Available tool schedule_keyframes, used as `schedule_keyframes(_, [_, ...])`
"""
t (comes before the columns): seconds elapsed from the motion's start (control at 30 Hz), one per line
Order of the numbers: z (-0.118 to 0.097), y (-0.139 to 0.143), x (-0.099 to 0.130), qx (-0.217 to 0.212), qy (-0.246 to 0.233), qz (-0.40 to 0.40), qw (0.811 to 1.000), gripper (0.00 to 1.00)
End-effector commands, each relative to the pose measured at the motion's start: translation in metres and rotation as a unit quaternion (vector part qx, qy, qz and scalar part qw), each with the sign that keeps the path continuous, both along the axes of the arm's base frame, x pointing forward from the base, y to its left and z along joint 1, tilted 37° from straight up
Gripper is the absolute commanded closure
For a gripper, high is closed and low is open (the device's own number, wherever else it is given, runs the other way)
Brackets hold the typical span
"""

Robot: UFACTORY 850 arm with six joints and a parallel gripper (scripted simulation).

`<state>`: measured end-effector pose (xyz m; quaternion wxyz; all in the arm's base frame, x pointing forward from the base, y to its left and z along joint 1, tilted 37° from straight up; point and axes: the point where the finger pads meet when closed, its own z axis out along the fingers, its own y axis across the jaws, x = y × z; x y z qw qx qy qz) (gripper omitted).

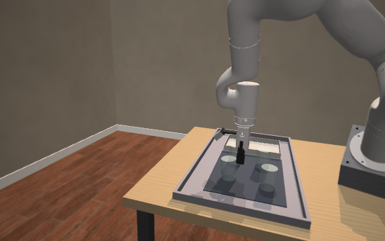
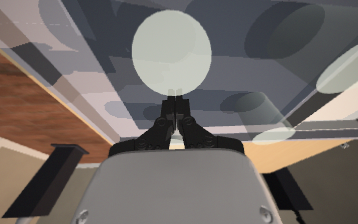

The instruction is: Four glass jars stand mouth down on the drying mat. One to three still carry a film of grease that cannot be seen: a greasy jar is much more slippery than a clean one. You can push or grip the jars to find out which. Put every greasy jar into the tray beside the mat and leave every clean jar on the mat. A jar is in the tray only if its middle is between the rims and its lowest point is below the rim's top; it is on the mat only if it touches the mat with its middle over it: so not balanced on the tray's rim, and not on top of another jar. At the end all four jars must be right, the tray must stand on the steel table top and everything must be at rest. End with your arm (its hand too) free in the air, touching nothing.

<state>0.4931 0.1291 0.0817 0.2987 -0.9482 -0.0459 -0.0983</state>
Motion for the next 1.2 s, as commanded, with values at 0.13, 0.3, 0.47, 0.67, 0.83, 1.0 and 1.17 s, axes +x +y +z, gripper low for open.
schedule_keyframes(0.13, [0.001,-0.001,0.001,0.0,-0.001,0.0,1.0,1.0])
schedule_keyframes(0.3, [0.002,-0.001,0.002,0.0,-0.001,0.0,1.0,1.0])
schedule_keyframes(0.47, [0.002,-0.001,0.003,0.0,-0.001,0.0,1.0,1.0])
schedule_keyframes(0.67, [0.0,-0.001,-0.002,0.0,-0.001,0.0,1.0,1.0])
schedule_keyframes(0.83, [-0.005,0.001,-0.012,0.0,-0.001,0.0,1.0,1.0])
schedule_keyframes(1.0, [-0.009,0.003,-0.021,0.0,-0.001,0.0,1.0,1.0])
schedule_keyframes(1.17, [-0.009,0.003,-0.021,0.0,-0.001,0.0,1.0,1.0])
